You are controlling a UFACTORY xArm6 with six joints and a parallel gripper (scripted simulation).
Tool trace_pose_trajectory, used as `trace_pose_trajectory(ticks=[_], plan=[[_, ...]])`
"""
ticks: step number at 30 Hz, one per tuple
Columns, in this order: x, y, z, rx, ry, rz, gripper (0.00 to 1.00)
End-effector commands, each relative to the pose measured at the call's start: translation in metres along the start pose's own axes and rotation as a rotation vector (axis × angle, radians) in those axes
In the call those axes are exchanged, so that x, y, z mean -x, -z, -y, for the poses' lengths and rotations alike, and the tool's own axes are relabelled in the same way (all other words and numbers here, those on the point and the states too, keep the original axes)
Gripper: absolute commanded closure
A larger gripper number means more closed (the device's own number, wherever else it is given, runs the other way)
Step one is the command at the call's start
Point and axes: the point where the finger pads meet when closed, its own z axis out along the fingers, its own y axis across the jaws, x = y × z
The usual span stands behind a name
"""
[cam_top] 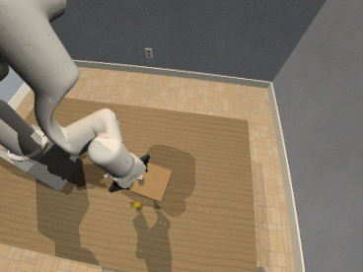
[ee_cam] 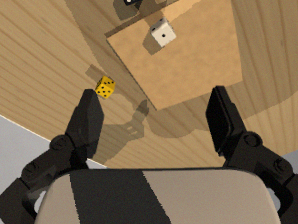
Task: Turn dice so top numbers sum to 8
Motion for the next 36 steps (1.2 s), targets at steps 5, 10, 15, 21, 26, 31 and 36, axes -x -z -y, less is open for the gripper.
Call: trace_pose_trajectory(ticks=[5, 10, 15, 21, 26, 31, 36], plan=[[0.009, -0.001, 0.006, -0.021, -0.28, -0.005, 0.0], [0.013, -0.002, 0.009, -0.022, -0.436, -0.003, 0.0], [0.018, -0.003, 0.014, -0.022, -0.61, -0.001, 0.0], [0.023, -0.004, 0.018, -0.022, -0.794, 0.001, 0.0], [0.027, -0.005, 0.022, -0.022, -0.927, 0.003, 0.0], [0.032, -0.006, 0.027, -0.022, -1.106, 0.005, 0.0], [0.034, -0.006, 0.029, -0.022, -1.194, 0.006, 0.0]])
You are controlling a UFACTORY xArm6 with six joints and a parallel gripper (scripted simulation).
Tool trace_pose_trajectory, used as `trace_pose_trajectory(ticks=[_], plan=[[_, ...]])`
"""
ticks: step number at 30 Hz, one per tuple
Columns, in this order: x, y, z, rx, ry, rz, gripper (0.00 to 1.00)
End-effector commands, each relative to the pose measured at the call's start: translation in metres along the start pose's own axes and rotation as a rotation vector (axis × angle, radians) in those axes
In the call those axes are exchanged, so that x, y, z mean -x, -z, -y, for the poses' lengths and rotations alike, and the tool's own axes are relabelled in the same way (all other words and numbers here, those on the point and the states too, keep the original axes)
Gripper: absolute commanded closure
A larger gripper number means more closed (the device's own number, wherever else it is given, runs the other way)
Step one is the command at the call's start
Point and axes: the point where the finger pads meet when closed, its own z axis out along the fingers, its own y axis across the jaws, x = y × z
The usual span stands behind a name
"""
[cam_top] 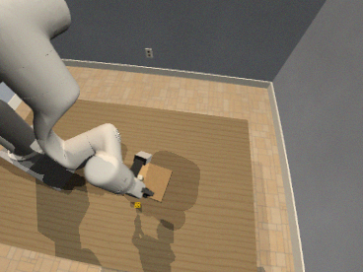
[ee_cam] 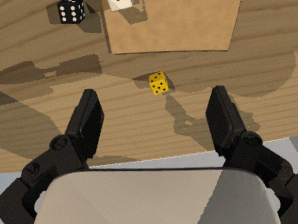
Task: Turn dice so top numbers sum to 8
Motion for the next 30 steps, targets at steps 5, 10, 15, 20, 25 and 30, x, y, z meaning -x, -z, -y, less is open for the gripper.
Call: trace_pose_trajectory(ticks=[5, 10, 15, 20, 25, 30], plan=[[0.009, -0.001, -0.005, -0.025, -0.259, 0.021, 0.0], [0.015, -0.002, -0.007, -0.023, -0.436, 0.024, 0.0], [0.022, -0.003, -0.008, -0.021, -0.611, 0.026, 0.0], [0.027, -0.004, -0.01, -0.019, -0.748, 0.027, 0.0], [0.032, -0.004, -0.011, -0.018, -0.865, 0.028, 0.0], [0.038, -0.006, -0.013, -0.015, -1.045, 0.03, 0.0]])
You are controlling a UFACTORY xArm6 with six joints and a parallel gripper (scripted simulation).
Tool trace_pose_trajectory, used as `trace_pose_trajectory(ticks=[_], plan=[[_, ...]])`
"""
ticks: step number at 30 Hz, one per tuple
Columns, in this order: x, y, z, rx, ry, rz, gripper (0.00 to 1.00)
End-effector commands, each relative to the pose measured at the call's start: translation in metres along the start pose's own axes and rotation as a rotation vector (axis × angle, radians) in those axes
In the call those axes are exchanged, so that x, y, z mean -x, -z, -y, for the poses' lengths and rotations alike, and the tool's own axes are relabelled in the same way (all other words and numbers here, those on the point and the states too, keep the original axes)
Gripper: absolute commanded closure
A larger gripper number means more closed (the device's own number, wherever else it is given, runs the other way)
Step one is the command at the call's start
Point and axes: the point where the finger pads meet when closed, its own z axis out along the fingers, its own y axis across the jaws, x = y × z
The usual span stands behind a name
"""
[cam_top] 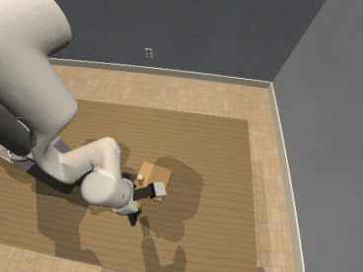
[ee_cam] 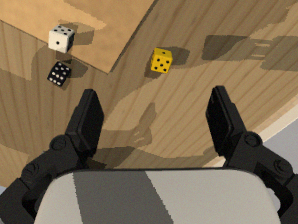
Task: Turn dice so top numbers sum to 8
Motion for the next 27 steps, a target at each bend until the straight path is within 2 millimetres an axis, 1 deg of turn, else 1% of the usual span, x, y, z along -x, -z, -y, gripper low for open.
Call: trace_pose_trajectory(ticks=[1, 8, 14, 15, 27], plan=[[0.001, 0.0, -0.0061, -0.001, -0.15, 0.031, 0.0], [0.0028, -0.0007, -0.0098, 0.001, -0.255, 0.031, 0.0], [0.0032, -0.0008, -0.0107, 0.001, -0.278, 0.031, 0.0], [0.0032, -0.0008, -0.0107, 0.001, -0.278, 0.031, 0.64], [0.0032, -0.0008, -0.0107, 0.001, -0.278, 0.031, 0.64]])
